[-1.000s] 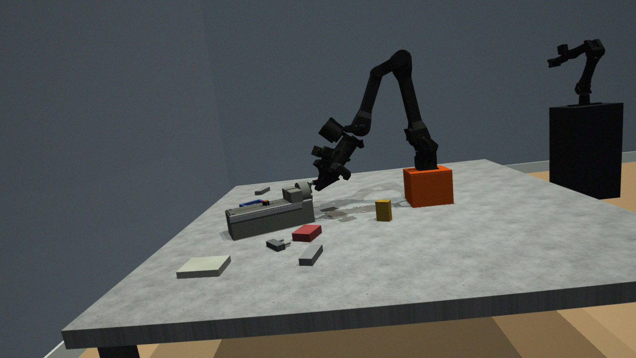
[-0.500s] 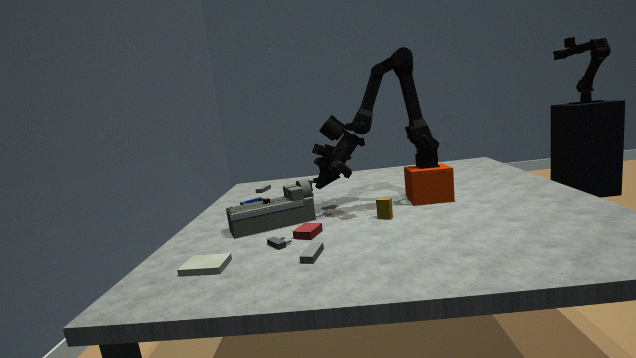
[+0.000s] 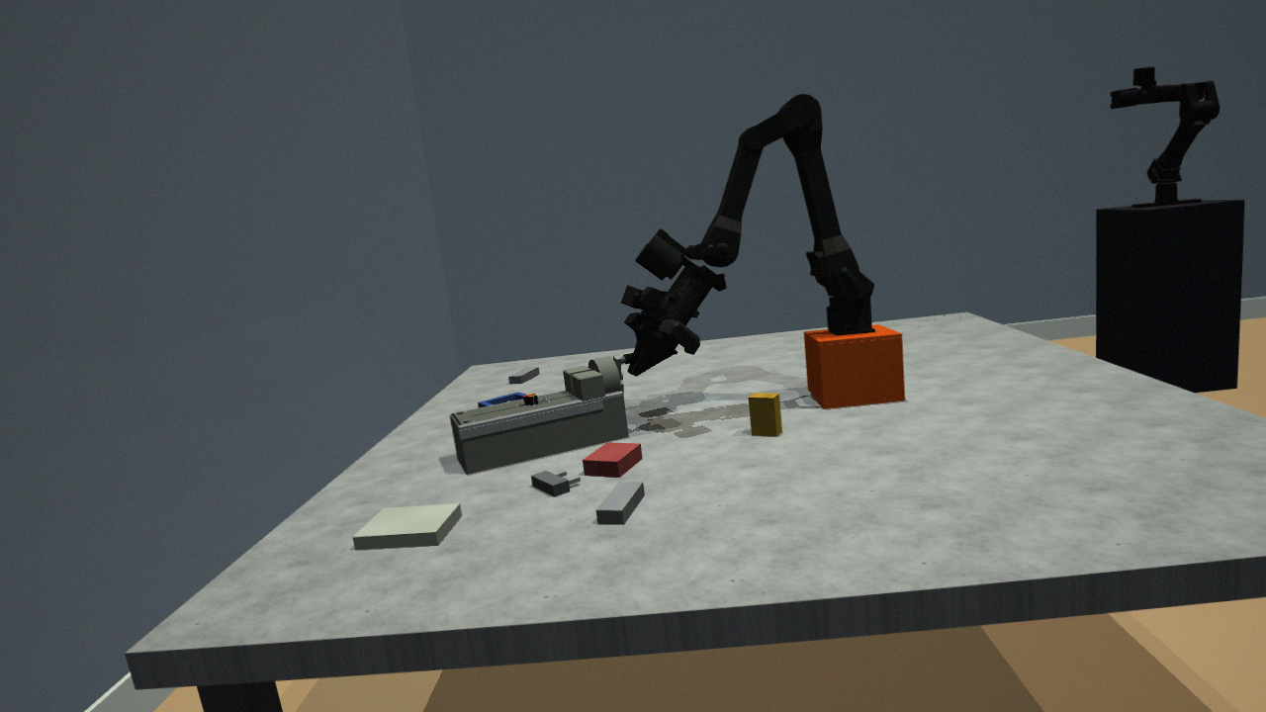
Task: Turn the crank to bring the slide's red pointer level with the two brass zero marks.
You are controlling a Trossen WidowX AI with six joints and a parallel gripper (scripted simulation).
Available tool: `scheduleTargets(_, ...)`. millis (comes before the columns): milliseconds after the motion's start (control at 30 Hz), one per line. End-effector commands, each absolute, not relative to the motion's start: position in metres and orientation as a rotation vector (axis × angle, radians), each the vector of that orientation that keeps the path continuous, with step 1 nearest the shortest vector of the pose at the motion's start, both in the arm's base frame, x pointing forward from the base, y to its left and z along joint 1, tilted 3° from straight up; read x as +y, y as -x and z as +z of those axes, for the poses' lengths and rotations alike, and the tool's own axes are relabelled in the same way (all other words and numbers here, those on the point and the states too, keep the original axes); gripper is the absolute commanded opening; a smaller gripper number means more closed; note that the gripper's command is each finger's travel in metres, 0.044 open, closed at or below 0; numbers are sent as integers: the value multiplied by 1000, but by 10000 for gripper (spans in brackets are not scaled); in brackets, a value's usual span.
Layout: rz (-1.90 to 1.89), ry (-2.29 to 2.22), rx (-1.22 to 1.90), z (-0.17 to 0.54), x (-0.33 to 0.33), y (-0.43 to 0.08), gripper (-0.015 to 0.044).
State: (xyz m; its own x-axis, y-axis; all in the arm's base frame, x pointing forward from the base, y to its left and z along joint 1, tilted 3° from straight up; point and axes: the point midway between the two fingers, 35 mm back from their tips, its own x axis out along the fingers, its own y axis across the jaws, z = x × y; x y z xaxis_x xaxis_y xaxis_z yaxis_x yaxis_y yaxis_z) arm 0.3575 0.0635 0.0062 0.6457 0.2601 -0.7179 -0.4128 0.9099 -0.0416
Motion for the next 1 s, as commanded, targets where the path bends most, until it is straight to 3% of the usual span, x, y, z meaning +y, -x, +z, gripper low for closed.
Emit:
scheduleTargets(0, 383, 214, 777, 7, 62, -358, 0)
scheduleTargets(933, 385, 209, 780, 6, 63, -358, 0)
scheduleTargets(967, 385, 209, 780, 6, 63, -358, 26)
